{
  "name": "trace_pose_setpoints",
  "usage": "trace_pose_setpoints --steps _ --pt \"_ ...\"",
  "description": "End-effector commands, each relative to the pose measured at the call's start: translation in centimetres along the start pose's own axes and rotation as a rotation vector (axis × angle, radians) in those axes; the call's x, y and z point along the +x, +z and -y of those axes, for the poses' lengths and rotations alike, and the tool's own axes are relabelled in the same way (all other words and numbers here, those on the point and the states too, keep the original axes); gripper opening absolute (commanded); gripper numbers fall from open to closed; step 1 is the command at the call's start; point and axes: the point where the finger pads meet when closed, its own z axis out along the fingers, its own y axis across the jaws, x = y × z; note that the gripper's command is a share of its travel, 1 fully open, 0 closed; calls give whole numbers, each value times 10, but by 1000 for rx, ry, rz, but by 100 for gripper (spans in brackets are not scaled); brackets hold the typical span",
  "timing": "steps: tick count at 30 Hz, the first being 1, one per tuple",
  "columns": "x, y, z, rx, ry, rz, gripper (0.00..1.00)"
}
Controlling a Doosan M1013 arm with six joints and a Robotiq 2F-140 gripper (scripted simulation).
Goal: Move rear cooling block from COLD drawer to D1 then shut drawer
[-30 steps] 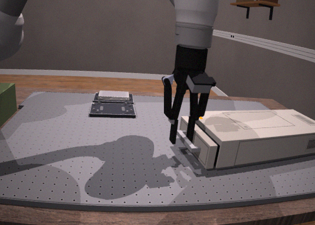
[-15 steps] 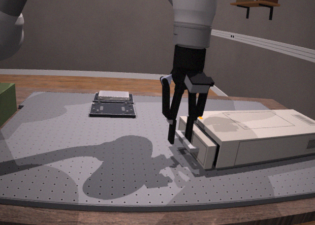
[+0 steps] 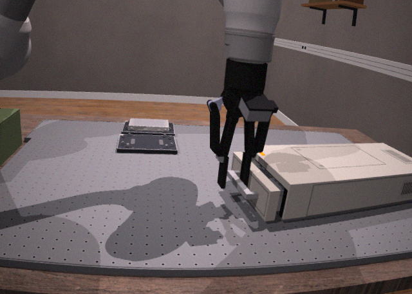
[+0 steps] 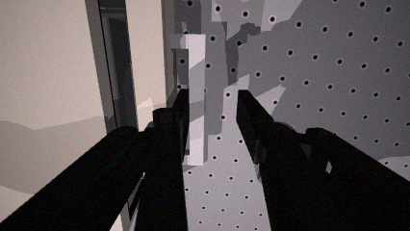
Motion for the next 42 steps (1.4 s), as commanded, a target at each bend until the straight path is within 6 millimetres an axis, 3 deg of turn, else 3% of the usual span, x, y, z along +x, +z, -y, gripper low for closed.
trace_pose_setpoints --steps 1,42 --pt "0 -1 -1 1 0 0 34" --pt "0 -1 -12 1 0 0 34"
